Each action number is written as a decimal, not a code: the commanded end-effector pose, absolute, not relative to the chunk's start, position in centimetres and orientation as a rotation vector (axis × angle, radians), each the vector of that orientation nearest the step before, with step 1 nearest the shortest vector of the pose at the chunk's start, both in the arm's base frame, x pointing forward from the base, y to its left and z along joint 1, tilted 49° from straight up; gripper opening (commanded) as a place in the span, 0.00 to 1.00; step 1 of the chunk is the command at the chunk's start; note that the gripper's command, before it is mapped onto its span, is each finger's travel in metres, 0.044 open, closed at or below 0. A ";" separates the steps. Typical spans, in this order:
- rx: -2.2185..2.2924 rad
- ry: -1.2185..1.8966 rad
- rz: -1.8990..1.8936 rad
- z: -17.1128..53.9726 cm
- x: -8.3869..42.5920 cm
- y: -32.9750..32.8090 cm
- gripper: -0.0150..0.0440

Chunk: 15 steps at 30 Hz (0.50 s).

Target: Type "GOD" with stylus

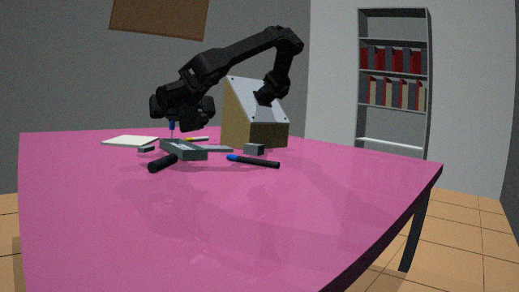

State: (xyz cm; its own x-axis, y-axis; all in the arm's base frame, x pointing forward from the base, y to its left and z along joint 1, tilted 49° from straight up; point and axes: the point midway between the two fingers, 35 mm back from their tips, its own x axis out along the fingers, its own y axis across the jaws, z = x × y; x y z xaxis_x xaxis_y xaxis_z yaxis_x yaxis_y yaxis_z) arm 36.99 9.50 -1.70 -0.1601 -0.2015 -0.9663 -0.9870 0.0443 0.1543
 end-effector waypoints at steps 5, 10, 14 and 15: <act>-1.254 1.495 1.198 -2.0 37.1 9.7 0.39; -1.254 1.495 1.198 -2.1 37.1 9.8 0.39; -1.254 1.495 1.198 -2.2 37.1 9.9 0.39; -1.254 1.495 1.198 -2.2 37.1 10.0 0.39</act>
State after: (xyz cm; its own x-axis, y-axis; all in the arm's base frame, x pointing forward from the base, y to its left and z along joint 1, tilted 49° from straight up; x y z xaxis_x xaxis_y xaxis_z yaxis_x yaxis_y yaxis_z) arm 37.10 9.77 -2.08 -0.1605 -0.2029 -0.9660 -0.9870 0.0451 0.1545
